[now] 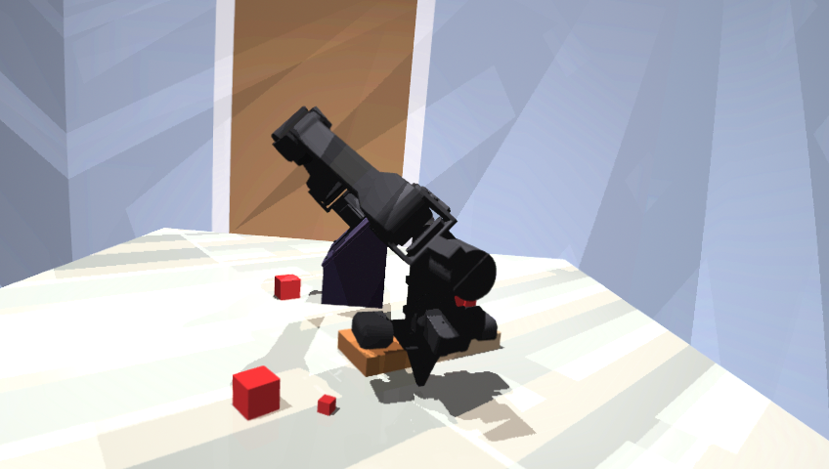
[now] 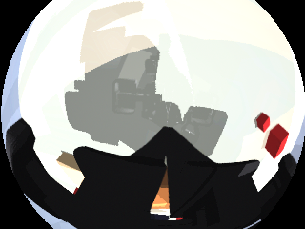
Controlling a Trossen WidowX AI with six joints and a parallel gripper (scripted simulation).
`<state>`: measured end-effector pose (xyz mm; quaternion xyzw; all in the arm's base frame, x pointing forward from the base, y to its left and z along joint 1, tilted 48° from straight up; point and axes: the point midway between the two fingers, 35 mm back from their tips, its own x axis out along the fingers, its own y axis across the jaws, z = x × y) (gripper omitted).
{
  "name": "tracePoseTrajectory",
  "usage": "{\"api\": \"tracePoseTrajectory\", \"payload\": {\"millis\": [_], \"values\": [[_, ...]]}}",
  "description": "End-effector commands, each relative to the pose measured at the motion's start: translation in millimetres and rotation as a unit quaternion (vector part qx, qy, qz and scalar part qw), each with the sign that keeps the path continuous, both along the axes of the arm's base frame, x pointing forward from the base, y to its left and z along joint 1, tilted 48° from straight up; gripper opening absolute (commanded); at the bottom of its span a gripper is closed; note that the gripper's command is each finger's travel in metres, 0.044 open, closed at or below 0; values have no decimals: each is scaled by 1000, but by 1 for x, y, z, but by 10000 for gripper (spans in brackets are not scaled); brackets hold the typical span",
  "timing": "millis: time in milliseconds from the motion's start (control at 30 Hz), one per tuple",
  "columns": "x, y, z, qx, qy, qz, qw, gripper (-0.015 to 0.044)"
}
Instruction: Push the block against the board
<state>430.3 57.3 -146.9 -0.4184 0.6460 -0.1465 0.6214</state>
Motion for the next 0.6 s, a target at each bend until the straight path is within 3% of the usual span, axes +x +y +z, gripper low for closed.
{"api": "tracePoseTrajectory", "payload": {"millis": [0,100,300,567], "values": [[-3,20,17,1,-1,2,1000,0],[-7,40,37,1,-2,2,1000,0],[-7,38,35,1,-10,1,1000,0],[-10,21,55,18,-105,-90,990,0]]}}
